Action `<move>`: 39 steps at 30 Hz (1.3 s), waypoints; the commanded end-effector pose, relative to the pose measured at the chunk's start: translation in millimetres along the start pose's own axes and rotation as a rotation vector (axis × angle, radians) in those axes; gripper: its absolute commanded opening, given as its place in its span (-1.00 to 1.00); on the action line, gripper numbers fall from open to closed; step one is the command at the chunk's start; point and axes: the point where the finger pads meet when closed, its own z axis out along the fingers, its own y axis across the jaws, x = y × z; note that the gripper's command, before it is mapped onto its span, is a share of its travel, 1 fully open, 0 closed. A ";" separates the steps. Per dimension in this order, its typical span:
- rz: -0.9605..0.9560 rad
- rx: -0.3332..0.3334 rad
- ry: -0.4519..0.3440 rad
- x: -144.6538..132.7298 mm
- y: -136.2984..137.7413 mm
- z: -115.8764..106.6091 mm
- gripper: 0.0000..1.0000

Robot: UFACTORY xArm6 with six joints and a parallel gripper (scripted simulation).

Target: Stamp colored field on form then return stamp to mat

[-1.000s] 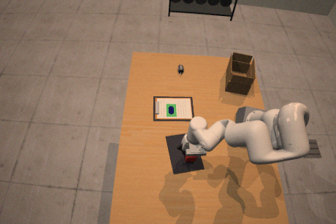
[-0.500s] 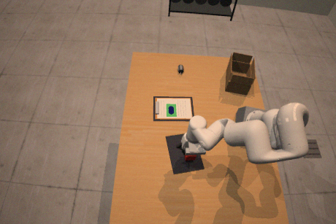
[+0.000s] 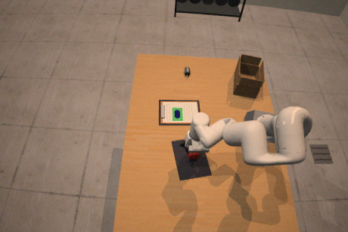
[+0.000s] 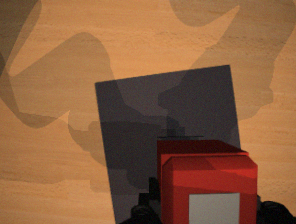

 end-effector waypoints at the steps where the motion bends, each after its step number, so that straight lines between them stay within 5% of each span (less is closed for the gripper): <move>1: -0.001 -0.003 0.000 -0.7 1.5 -0.4 -0.31; 39: -0.001 -0.003 0.000 -2.7 2.4 39.7 -0.31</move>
